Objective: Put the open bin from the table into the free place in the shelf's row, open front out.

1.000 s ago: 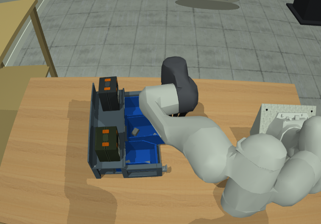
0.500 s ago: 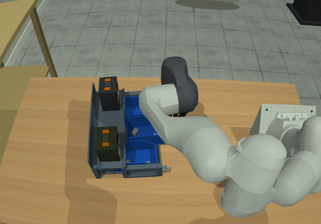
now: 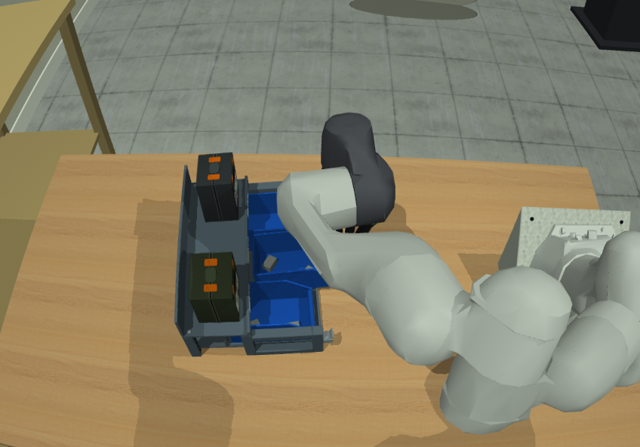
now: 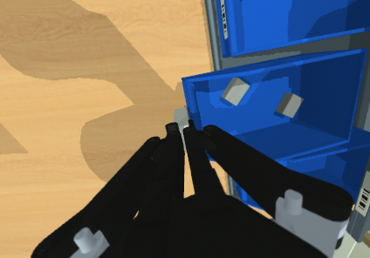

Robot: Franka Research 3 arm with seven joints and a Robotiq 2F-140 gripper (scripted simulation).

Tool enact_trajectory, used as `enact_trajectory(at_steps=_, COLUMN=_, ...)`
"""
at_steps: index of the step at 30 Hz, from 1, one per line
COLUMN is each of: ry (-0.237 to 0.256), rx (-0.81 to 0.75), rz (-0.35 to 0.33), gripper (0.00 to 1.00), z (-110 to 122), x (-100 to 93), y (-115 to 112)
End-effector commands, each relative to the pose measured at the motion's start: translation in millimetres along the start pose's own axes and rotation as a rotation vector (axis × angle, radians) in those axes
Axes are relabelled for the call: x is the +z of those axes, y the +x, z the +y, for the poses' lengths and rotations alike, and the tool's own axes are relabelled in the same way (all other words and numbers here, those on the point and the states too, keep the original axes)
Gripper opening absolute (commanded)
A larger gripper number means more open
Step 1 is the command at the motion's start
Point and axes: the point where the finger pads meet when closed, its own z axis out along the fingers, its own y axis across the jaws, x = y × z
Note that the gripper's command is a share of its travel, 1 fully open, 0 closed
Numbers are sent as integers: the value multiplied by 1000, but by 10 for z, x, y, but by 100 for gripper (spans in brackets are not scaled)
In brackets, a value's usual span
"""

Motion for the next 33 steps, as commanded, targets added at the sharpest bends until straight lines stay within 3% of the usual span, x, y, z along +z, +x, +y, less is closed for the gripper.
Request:
enact_trajectory(at_steps=1, ry=1, rx=3, rz=4, gripper=0, z=6, x=7, y=12)
enact_trajectory(at_steps=33, ry=1, rx=3, rz=4, gripper=0, z=42, x=7, y=12)
